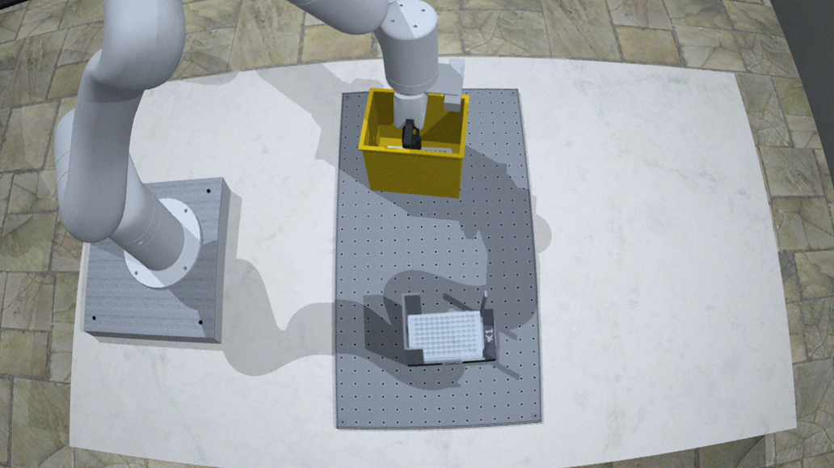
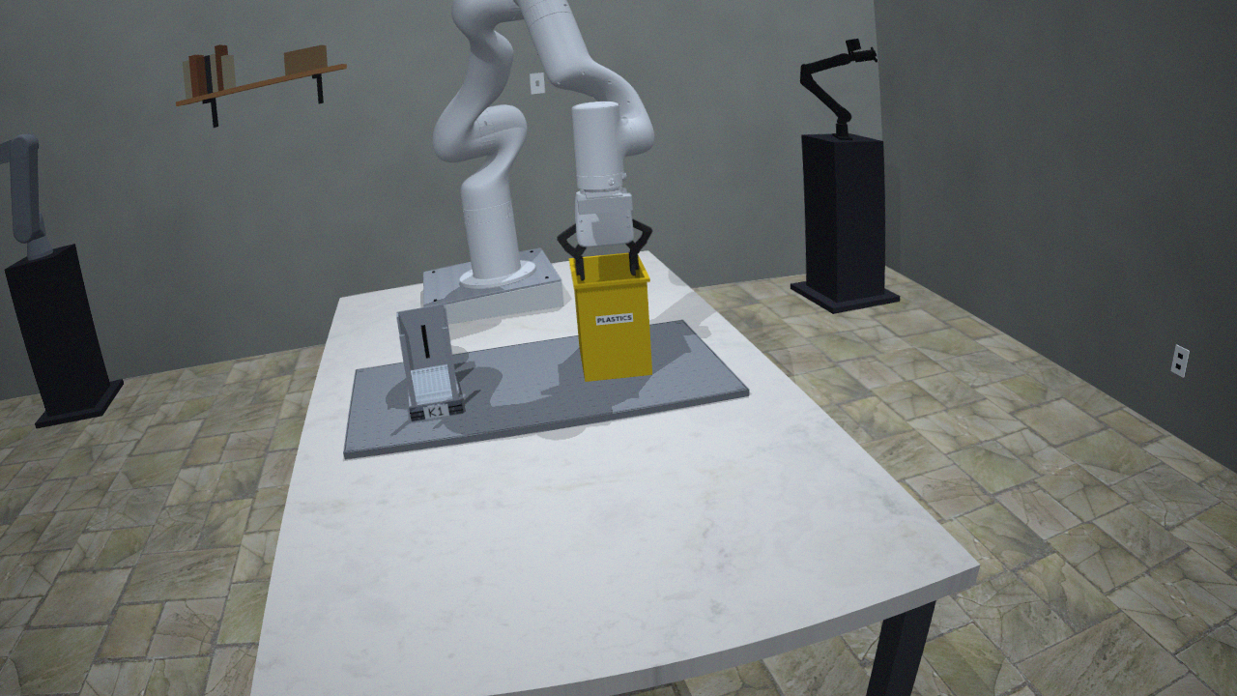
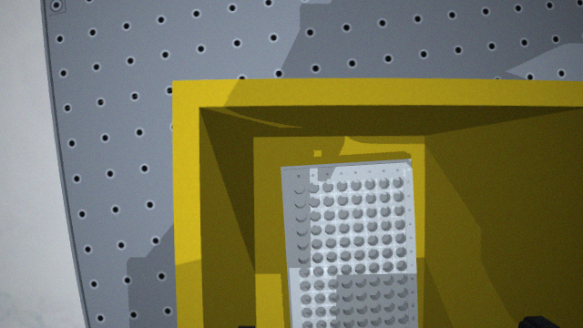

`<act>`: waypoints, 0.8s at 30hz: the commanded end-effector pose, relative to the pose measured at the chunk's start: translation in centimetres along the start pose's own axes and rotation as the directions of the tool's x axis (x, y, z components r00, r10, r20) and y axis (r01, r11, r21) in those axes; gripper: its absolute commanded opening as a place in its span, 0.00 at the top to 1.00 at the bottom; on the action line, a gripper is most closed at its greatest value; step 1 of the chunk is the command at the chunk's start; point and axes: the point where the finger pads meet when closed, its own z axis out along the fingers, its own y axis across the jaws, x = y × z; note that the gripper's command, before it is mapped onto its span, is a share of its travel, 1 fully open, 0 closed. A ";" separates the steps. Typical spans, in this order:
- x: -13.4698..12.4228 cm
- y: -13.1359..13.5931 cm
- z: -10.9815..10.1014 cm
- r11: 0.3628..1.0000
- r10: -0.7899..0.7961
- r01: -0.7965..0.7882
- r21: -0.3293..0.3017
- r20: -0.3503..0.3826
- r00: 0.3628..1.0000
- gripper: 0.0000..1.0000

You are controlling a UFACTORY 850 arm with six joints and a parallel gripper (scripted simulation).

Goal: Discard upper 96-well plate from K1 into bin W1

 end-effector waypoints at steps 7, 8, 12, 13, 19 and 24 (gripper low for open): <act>0.1 0.0 -0.1 1.000 0.000 0.000 0.001 -0.002 1.000 0.00; 0.1 0.0 -0.1 1.000 0.000 0.000 0.001 -0.002 1.000 0.00; 0.1 0.0 -0.1 1.000 0.000 0.000 0.001 -0.002 1.000 0.00; 0.1 0.0 -0.1 1.000 0.000 0.000 0.001 -0.002 1.000 0.00; 0.1 0.0 -1.4 1.000 0.000 0.000 0.001 -0.002 1.000 0.00; 0.1 0.0 -2.5 1.000 0.000 0.000 0.001 -0.002 1.000 0.00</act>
